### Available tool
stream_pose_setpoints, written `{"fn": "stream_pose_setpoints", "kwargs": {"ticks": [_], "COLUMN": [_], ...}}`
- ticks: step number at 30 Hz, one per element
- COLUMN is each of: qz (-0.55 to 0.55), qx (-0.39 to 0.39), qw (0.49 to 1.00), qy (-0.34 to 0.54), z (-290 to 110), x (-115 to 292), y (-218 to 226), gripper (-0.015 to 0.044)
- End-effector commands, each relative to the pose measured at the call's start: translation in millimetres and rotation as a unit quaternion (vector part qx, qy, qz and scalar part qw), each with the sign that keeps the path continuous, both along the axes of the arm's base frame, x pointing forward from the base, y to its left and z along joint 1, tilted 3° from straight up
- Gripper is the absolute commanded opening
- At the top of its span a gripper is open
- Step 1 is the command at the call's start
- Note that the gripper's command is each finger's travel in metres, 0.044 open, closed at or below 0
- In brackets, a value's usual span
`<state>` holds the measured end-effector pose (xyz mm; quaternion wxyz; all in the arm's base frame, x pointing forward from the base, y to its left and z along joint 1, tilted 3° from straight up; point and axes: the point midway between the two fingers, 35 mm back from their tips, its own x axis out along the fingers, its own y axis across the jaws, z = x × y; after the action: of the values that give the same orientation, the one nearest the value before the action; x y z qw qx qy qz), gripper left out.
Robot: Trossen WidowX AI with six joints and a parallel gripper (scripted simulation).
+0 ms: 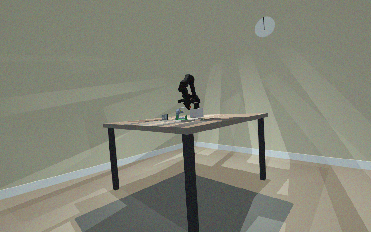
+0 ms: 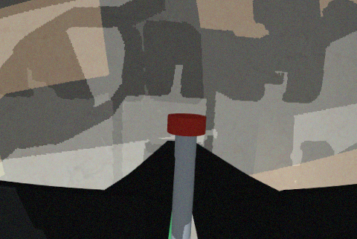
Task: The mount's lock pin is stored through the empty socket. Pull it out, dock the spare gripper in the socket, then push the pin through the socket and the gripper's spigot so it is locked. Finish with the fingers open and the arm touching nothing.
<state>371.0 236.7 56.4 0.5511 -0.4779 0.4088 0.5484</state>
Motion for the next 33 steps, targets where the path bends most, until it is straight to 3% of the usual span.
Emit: {"fn": "stream_pose_setpoints", "kwargs": {"ticks": [1,33], "qz": [-0.001,-0.001], "qx": [-0.004,0.006], "qw": [1.0,1.0], "qy": [0.003,-0.011], "z": [-2.1,-48.8], "x": [3.5,7.7], "y": [2.8,2.8], "gripper": [0.0,0.0]}}
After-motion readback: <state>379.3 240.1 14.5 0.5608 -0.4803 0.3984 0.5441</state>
